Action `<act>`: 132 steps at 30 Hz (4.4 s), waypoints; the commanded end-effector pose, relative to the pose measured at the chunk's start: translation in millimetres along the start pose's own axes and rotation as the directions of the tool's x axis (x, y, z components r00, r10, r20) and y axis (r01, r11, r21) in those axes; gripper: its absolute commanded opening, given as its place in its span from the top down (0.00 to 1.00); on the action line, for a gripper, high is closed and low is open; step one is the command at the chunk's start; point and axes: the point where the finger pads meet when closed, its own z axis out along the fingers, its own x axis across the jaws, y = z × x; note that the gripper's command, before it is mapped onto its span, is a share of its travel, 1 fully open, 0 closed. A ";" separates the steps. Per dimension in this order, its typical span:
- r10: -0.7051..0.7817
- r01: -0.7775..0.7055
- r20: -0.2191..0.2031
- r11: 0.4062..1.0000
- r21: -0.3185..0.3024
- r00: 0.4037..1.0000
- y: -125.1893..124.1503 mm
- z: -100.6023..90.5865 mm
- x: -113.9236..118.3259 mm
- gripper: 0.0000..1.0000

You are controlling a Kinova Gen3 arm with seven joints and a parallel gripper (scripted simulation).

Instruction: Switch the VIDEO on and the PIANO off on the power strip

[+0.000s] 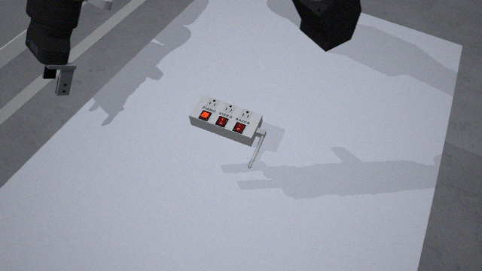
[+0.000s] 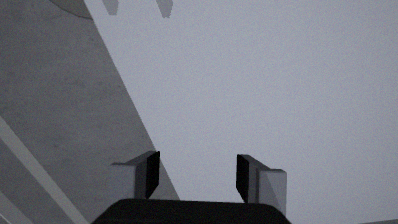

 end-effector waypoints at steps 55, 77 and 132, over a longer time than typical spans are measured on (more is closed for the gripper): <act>-0.008 0.009 -0.009 0.990 0.141 1.000 -48.3 -4.5 52.1 0.00; -0.008 0.009 -0.011 0.987 0.162 1.000 -56.5 -5.8 59.5 0.00; -0.007 0.013 -0.019 0.953 0.301 1.000 -111.6 -18.0 104.0 0.00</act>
